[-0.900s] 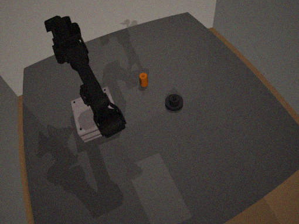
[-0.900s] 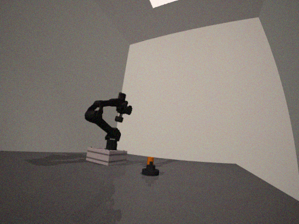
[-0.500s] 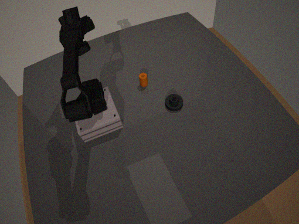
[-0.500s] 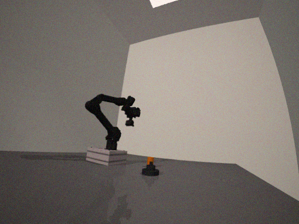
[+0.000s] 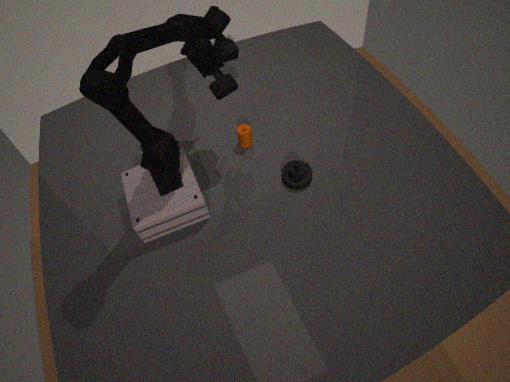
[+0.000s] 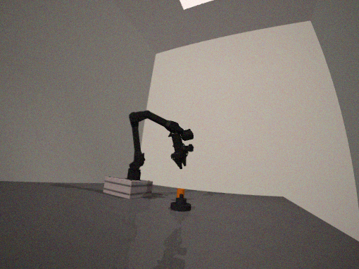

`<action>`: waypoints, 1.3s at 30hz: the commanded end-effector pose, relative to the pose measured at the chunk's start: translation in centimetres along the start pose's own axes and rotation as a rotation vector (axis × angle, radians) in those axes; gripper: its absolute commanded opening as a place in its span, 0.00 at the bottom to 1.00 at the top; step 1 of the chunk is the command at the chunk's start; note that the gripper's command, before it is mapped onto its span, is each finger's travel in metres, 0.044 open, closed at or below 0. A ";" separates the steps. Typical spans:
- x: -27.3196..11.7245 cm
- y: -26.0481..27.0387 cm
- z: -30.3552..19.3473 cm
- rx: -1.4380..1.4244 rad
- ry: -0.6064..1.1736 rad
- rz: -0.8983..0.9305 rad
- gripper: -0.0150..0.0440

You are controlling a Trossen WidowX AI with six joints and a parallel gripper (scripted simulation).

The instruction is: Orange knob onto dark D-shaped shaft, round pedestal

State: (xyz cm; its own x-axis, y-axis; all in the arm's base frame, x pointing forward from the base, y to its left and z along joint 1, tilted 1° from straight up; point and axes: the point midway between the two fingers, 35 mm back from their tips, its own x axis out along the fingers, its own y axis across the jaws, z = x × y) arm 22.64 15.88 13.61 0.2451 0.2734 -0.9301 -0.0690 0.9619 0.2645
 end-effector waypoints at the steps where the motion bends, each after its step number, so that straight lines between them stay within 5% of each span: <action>1: 2.3 -5.9 2.0 0.000 0.120 -0.160 1.00; 4: 3.3 -9.8 2.4 0.013 0.227 -0.239 1.00; 39: 10.6 -11.1 0.4 0.015 0.236 -0.243 1.00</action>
State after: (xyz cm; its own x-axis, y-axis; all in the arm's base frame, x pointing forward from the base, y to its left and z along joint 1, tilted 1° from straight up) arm 26.49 8.17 1.56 0.0278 0.0353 -0.9990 -0.0238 0.9991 0.0346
